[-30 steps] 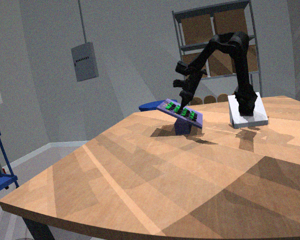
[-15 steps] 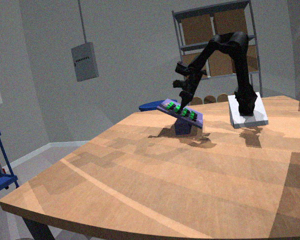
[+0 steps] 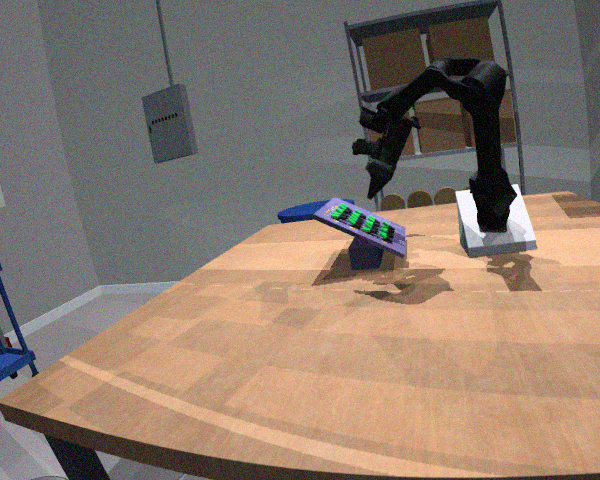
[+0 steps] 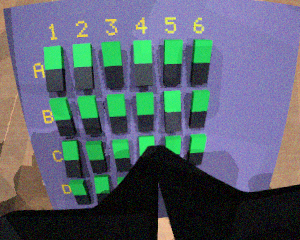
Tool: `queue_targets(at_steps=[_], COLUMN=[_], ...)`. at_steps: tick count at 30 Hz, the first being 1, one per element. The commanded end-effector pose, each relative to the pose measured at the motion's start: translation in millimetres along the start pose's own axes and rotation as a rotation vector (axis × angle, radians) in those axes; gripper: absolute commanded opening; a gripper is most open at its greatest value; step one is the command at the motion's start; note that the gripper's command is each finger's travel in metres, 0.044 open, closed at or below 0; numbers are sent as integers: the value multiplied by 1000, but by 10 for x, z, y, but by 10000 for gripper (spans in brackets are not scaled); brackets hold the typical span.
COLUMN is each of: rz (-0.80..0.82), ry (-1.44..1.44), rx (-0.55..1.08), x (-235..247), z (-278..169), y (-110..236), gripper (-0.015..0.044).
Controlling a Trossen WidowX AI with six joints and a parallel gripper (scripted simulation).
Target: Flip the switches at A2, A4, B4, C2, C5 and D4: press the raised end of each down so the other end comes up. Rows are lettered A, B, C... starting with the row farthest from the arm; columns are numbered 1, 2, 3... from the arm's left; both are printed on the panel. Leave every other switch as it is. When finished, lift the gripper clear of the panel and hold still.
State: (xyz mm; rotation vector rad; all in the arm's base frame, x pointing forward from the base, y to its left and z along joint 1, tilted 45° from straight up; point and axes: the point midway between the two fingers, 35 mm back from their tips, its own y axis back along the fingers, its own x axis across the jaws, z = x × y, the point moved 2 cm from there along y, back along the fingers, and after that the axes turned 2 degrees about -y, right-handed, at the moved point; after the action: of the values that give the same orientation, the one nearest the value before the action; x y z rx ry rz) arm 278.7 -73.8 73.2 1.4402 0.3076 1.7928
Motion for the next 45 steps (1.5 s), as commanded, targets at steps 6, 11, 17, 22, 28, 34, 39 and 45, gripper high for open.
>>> queue_targets(at_steps=[6, 11, 17, 22, 28, 34, 39, 45], rz=[2, 3, 4, 4, 4, 4, 5, 5], ry=[0, 0, 1, 1, 1, 1, 1, 1], rx=[12, 14, 37, 37, 37, 37, 37, 37], x=[349, 472, 479, 481, 482, 482, 483, 483], z=[-168, -243, -233, -234, -235, -235, -235, -235], y=[114, 92, -239, -306, -362, -454, -479, -479], gripper=[0, 0, 0, 0, 0, 0, 0, 0])
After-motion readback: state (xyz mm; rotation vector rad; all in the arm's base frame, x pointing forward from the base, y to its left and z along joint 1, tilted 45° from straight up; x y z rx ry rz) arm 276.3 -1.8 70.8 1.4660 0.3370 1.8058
